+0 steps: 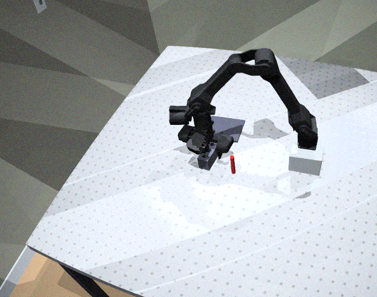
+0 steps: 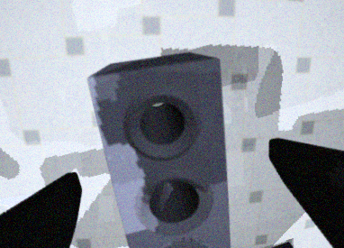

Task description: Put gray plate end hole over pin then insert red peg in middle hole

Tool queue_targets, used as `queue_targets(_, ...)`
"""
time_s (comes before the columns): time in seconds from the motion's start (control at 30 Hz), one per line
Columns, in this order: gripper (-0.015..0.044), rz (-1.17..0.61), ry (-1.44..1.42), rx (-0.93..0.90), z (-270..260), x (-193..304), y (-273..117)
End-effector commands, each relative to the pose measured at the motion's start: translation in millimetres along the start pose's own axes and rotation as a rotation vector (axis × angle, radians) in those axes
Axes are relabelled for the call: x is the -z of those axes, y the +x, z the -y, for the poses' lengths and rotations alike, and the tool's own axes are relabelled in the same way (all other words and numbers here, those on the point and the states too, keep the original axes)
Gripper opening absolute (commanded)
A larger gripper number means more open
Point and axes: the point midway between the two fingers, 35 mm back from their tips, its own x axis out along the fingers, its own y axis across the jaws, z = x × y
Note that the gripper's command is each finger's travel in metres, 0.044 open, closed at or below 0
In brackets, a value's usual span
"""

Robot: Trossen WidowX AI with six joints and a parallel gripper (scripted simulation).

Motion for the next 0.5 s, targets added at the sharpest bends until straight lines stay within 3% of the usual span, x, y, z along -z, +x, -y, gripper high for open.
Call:
queue_targets(0.0,0.044,0.0,0.004,-0.011,-3.1,0.7,9.3)
queue_targets(0.23,0.044,0.0,0.004,-0.011,-4.0,1.0,18.1)
queue_targets(0.47,0.0256,0.0,0.004,-0.011,-4.0,1.0,18.1)
